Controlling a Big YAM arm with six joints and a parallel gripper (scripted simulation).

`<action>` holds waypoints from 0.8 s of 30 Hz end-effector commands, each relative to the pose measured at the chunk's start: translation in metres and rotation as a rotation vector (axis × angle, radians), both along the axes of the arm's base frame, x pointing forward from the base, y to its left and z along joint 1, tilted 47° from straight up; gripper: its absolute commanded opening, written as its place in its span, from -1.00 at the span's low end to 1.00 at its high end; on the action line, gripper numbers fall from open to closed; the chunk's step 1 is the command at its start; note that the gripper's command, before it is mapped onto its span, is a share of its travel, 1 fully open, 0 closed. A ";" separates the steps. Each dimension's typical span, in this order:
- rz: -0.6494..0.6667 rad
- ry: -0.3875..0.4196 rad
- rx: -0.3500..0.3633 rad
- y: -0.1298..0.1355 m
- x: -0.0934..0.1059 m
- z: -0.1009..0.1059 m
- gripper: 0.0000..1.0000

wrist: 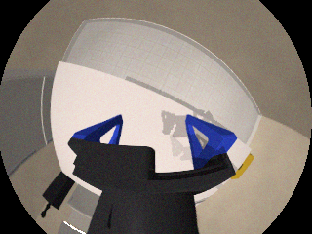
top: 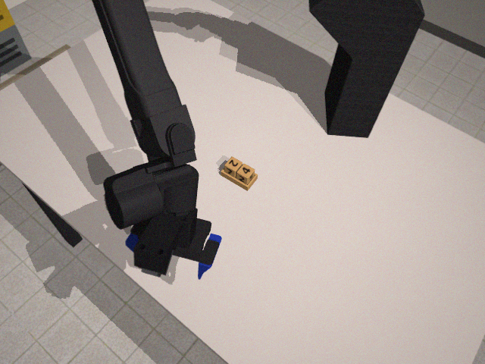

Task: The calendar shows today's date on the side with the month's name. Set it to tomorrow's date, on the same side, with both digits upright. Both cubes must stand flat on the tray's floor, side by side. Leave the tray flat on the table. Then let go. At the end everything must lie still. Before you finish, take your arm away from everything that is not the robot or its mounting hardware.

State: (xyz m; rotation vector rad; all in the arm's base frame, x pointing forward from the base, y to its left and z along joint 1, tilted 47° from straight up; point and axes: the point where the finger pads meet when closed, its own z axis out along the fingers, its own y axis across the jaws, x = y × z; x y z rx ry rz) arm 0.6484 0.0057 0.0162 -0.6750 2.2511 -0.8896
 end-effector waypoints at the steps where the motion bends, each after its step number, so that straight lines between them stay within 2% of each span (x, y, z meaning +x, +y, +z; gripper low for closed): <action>1: 0.005 -0.007 0.001 0.003 0.001 0.004 1.00; 17: 0.005 -0.007 0.001 0.003 0.001 0.004 1.00; 18: 0.036 -0.060 0.013 0.026 0.011 0.031 1.00; 20: 0.006 -0.055 0.020 0.013 0.000 0.022 1.00; 21: -0.030 -0.052 0.024 -0.005 -0.007 0.019 1.00; 24: -0.109 -0.033 0.052 -0.027 -0.048 0.000 1.00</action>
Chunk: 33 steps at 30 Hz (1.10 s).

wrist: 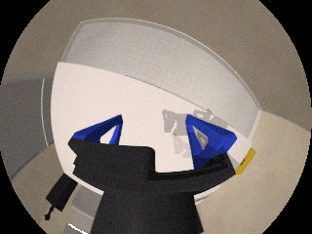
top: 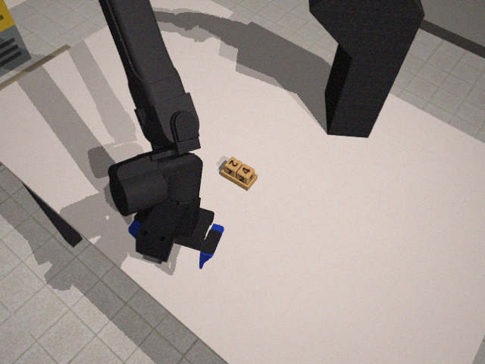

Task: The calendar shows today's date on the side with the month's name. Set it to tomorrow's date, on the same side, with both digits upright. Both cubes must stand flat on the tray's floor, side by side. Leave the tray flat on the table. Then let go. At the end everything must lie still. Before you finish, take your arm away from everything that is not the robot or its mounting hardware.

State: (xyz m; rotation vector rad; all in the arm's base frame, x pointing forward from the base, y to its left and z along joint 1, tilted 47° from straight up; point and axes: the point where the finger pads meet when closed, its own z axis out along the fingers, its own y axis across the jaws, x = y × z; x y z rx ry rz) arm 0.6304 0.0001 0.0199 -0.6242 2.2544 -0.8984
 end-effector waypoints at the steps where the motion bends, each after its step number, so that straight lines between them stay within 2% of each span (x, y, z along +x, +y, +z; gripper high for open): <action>1: -0.075 -0.015 0.044 -0.022 -0.030 -0.004 1.00; 2: -0.111 -0.007 0.057 -0.030 -0.051 -0.012 1.00; 3: -0.111 -0.007 0.057 -0.030 -0.051 -0.012 1.00; 5: -0.192 0.009 0.083 -0.048 -0.099 -0.029 1.00; 6: -0.192 0.009 0.083 -0.048 -0.099 -0.029 1.00; 7: -0.235 0.016 0.095 -0.057 -0.125 -0.038 1.00; 10: -0.234 0.016 0.096 -0.057 -0.125 -0.038 1.00; 13: -0.353 0.036 0.122 -0.079 -0.201 -0.058 1.00; 14: -0.353 0.036 0.122 -0.079 -0.201 -0.058 1.00; 16: -0.411 0.044 0.133 -0.088 -0.240 -0.066 1.00; 18: -0.444 0.049 0.138 -0.093 -0.263 -0.070 1.00; 21: -0.450 0.081 0.134 -0.093 -0.276 -0.081 1.00; 22: -0.434 0.063 0.139 -0.087 -0.263 -0.077 1.00; 25: -0.429 0.037 0.146 -0.085 -0.258 -0.068 1.00; 27: -0.429 0.037 0.146 -0.085 -0.258 -0.068 1.00; 30: -0.432 0.077 0.135 -0.086 -0.271 -0.077 1.00; 33: -0.432 0.075 0.135 -0.086 -0.270 -0.076 1.00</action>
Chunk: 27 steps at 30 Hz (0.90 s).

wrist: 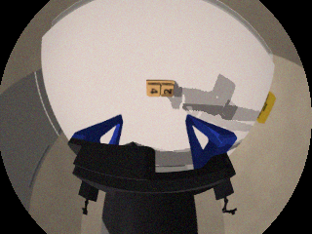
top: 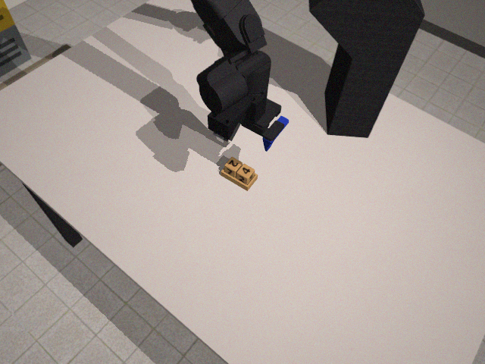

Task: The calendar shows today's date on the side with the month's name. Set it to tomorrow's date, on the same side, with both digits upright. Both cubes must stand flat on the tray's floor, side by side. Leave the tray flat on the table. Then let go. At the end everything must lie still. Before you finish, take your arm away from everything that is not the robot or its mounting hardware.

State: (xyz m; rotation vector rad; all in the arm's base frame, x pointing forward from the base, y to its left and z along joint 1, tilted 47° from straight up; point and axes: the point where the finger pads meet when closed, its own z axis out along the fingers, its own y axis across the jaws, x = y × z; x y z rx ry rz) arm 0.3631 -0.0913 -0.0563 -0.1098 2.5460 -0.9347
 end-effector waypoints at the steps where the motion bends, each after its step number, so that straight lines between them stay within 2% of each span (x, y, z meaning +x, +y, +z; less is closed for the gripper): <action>1: 0.004 -0.006 0.008 0.006 -0.003 0.000 1.00; 6: 0.007 -0.002 0.006 0.005 -0.003 0.000 1.00; 13: 0.054 0.046 -0.033 -0.004 0.003 -0.003 1.00; 18: 0.211 0.184 -0.127 -0.009 0.007 -0.009 1.00; 26: 0.395 0.345 -0.238 -0.014 0.011 -0.016 1.00; 27: 0.395 0.345 -0.238 -0.014 0.011 -0.016 1.00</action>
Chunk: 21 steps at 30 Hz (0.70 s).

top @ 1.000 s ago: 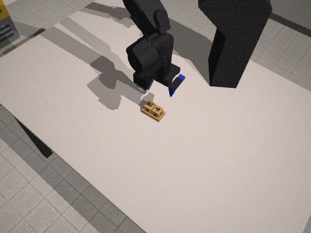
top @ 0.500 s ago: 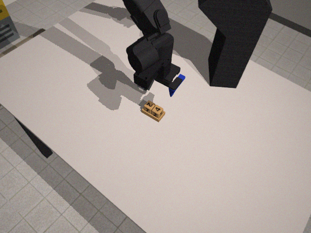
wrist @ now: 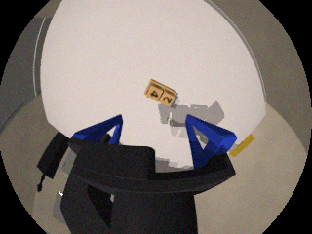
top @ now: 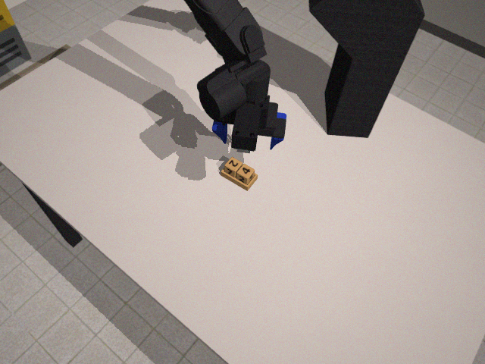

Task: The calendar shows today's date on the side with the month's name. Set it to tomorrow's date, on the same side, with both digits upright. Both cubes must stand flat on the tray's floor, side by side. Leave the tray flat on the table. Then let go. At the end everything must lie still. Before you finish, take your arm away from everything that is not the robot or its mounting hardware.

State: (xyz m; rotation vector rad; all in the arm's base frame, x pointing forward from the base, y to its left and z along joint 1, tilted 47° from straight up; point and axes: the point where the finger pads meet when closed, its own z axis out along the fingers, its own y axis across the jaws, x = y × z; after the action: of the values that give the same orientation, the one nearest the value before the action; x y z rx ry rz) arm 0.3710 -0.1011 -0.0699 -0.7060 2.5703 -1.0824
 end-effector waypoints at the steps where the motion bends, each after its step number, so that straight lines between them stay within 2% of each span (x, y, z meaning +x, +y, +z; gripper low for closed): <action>1: 0.086 0.074 -0.056 -0.005 0.004 -0.002 1.00; 3: 0.165 0.144 -0.103 -0.007 0.005 -0.005 1.00; 9: 0.282 0.246 -0.174 -0.011 0.007 -0.010 1.00; 15: 0.440 0.384 -0.269 -0.016 0.010 -0.016 1.00; 18: 0.444 0.388 -0.271 -0.016 0.010 -0.016 1.00; 20: 0.534 0.466 -0.326 -0.019 0.012 -0.019 1.00; 21: 0.540 0.471 -0.329 -0.019 0.012 -0.020 1.00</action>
State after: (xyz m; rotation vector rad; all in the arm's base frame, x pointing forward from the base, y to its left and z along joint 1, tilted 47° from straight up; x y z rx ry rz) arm 0.3803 -0.1146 -0.0856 -1.6102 2.3800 -1.2388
